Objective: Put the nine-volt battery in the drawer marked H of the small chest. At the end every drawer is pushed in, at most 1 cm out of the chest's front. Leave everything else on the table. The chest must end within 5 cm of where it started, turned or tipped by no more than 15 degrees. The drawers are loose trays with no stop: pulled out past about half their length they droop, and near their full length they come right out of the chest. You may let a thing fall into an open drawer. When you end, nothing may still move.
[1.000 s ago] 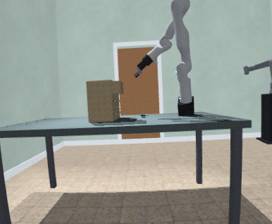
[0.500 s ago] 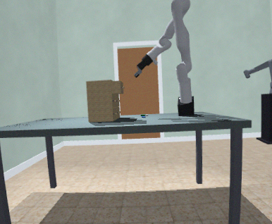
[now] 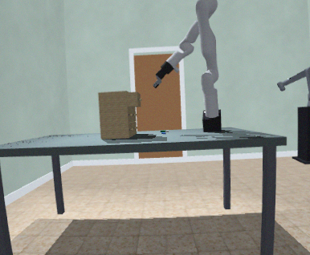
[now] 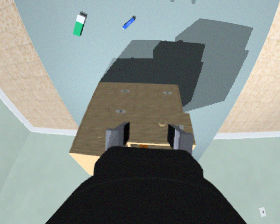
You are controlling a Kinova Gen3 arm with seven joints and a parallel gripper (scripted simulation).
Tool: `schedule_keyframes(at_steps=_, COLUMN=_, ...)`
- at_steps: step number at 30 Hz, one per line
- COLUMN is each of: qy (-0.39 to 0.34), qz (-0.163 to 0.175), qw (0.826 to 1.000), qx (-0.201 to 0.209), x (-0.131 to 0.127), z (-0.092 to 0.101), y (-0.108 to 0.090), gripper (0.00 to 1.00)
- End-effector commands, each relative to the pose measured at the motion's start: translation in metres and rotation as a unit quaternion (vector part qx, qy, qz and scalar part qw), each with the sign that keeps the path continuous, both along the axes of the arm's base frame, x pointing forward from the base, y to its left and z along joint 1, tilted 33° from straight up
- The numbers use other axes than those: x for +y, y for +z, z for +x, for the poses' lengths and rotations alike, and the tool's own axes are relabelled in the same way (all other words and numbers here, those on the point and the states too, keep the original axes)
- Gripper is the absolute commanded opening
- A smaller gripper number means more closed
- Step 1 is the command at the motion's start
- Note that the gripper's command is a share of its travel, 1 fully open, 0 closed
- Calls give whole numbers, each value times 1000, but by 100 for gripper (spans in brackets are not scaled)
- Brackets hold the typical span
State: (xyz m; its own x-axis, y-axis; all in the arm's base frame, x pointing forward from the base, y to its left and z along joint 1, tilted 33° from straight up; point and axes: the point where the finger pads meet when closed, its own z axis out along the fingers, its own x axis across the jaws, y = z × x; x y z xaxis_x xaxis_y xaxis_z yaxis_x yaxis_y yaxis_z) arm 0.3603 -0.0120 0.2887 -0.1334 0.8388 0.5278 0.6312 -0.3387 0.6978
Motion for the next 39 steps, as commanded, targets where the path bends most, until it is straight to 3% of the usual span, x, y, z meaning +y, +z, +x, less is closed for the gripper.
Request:
schedule_keyframes(at_steps=1, qy=4, qz=-3, qw=1000, qx=2, x=-2, z=2, y=3, gripper=100)
schedule_keyframes(at_steps=21, qy=36, qz=-12, qw=998, qx=54, x=-5, z=1, y=8, gripper=100)
schedule_keyframes(at_steps=39, qy=85, qz=-25, qw=987, qx=133, x=-10, z=1, y=15, gripper=100)
